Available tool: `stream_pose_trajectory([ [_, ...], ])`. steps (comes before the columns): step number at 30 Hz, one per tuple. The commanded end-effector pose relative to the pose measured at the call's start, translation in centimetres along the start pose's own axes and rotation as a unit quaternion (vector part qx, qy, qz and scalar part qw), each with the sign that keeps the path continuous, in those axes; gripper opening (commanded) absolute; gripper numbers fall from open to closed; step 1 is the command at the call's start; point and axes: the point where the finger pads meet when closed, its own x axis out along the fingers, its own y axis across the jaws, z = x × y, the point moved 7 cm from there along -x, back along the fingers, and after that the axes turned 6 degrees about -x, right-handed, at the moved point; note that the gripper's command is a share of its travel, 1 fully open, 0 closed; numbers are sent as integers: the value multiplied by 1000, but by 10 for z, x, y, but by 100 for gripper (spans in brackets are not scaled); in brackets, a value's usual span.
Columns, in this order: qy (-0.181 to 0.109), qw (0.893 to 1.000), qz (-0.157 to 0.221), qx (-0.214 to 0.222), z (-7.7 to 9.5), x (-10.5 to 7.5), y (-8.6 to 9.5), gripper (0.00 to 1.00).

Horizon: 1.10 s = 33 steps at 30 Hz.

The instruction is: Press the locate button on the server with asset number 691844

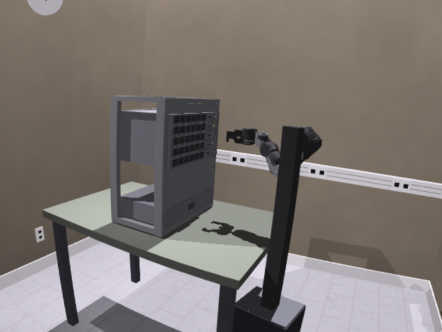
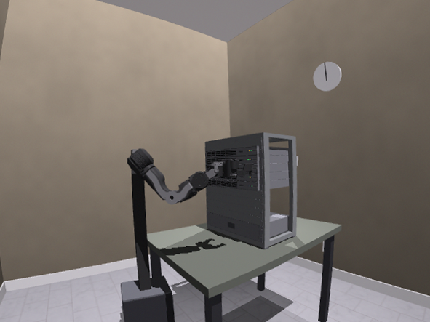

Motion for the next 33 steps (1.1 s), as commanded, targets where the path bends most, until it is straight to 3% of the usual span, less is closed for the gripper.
stream_pose_trajectory([
  [1, 0, 1000, -2, -1, -2, 0, -1, 60],
  [8, 0, 1000, -2, -1, -2, 5, -1, 60],
  [33, 0, 1000, -2, -1, -2, 50, -1, 60],
])
